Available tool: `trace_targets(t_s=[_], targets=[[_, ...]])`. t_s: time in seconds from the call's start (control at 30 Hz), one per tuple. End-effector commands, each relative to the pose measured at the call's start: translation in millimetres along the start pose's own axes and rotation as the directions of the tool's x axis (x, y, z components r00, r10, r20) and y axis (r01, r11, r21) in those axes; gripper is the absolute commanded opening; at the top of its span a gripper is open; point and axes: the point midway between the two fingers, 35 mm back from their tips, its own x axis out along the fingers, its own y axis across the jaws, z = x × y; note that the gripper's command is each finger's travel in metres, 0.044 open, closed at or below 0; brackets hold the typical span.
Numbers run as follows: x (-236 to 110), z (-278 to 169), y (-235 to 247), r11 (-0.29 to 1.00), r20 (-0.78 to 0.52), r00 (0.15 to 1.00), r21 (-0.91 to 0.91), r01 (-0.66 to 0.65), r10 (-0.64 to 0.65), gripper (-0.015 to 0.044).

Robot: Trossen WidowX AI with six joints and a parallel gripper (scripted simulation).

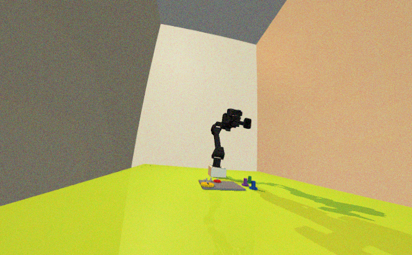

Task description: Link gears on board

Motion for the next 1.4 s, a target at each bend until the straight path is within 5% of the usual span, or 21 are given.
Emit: trace_targets(t_s=[0.0,0.17,0.33,0.57,0.77,1.37], targets=[[2,-2,0,1.000,-0.011,1.000,0.003,-0.002,0.002,0.0426],[38,-47,14,0.997,-0.291,0.956,0.080,-0.023,0.046,0.0440],[64,-106,33,0.989,-0.586,0.805,0.147,0.000,0.088,0.0440],[71,-189,61,0.983,-0.886,0.451,0.163,0.088,0.106,0.0440],[53,-249,81,0.983,-0.994,0.080,0.085,0.165,0.073,0.0440],[43,-273,82,0.983,-0.997,0.036,0.071,0.172,0.066,0.0440]])
